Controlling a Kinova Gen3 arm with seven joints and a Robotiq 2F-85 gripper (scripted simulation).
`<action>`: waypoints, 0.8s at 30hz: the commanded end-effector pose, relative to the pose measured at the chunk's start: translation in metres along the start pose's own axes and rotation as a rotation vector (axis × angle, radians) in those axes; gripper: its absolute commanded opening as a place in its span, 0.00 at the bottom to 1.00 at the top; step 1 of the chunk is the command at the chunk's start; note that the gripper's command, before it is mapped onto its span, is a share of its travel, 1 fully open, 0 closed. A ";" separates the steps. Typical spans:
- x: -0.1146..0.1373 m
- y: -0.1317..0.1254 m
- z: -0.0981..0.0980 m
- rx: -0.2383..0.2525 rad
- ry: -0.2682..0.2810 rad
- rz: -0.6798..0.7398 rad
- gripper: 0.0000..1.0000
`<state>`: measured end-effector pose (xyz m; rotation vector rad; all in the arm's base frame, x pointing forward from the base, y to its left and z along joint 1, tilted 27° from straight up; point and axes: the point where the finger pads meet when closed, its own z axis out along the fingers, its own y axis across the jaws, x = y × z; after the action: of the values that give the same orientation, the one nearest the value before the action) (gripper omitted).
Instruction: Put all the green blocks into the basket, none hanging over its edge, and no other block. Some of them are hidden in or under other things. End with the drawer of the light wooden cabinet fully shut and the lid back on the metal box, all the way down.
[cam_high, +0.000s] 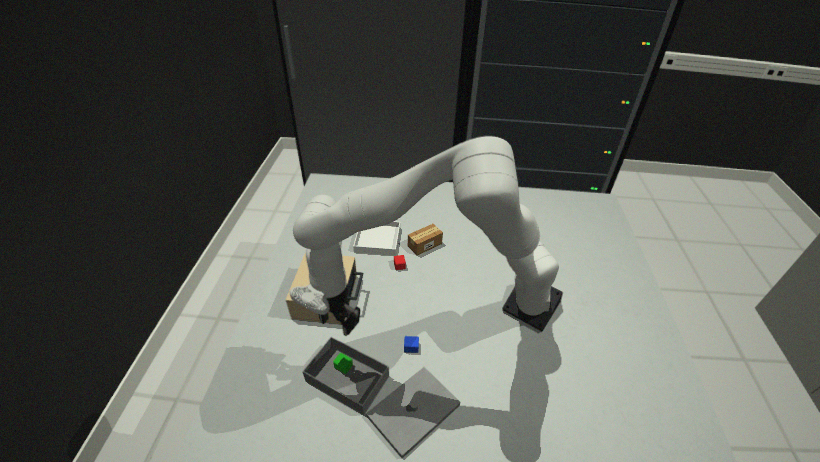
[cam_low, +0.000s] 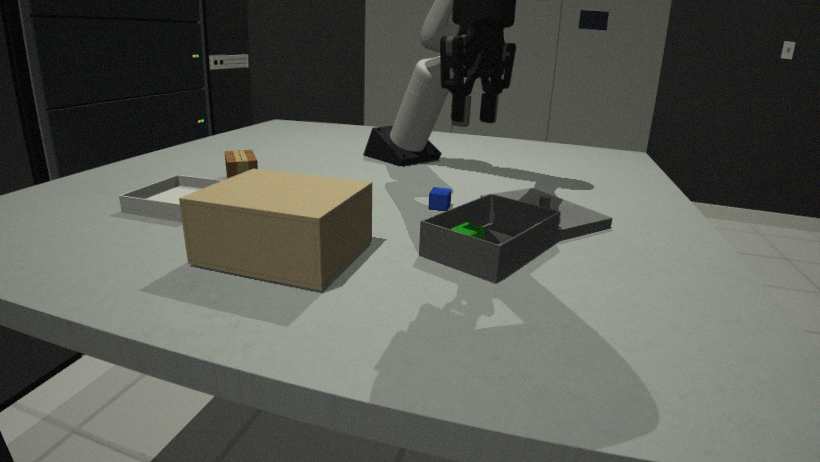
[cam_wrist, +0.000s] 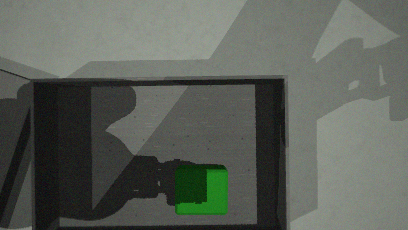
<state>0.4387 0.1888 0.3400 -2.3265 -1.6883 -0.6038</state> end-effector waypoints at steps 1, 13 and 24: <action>0.001 -0.001 -0.001 0.006 0.005 0.013 0.70; -0.001 -0.001 0.009 0.008 0.000 0.016 0.70; -0.001 -0.002 0.030 0.008 0.000 0.016 0.70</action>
<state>0.4413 0.1957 0.3208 -2.3361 -1.6660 -0.5916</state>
